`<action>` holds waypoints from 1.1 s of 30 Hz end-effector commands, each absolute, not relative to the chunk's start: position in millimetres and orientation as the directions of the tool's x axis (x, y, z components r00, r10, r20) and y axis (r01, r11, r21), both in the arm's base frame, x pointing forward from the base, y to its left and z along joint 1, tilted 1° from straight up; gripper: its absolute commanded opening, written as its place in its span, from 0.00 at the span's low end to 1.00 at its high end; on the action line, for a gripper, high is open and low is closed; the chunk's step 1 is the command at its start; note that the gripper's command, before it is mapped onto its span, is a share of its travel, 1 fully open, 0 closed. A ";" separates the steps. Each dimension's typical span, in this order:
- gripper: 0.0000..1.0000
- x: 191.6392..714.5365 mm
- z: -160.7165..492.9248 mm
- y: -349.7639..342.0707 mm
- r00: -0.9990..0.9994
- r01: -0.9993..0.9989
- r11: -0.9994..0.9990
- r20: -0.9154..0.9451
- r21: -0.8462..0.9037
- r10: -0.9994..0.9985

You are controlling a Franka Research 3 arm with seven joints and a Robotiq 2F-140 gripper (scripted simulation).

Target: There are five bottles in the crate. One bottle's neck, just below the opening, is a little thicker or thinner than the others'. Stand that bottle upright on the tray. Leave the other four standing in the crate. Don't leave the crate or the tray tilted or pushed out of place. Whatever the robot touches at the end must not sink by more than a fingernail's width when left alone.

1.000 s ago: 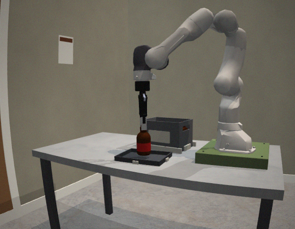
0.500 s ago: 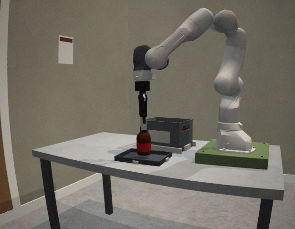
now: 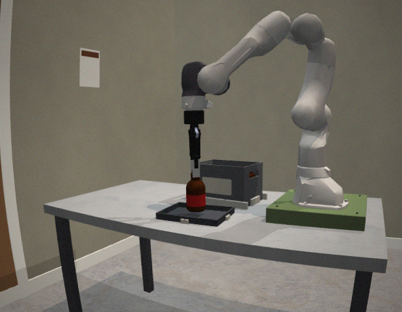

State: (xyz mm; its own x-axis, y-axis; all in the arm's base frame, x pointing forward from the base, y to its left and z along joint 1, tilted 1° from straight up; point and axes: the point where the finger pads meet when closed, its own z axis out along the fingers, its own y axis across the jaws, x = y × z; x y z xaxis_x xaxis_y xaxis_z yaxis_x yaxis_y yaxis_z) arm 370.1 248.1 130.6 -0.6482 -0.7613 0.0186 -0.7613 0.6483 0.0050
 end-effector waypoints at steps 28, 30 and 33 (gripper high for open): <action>0.10 373.5 130.4 246.0 -0.650 -0.759 0.651 0.016 0.001 -0.759; 0.10 373.5 130.4 246.0 -0.650 -0.759 0.651 0.016 0.001 -0.759; 0.10 373.5 130.4 246.0 -0.650 -0.759 0.651 0.016 0.001 -0.759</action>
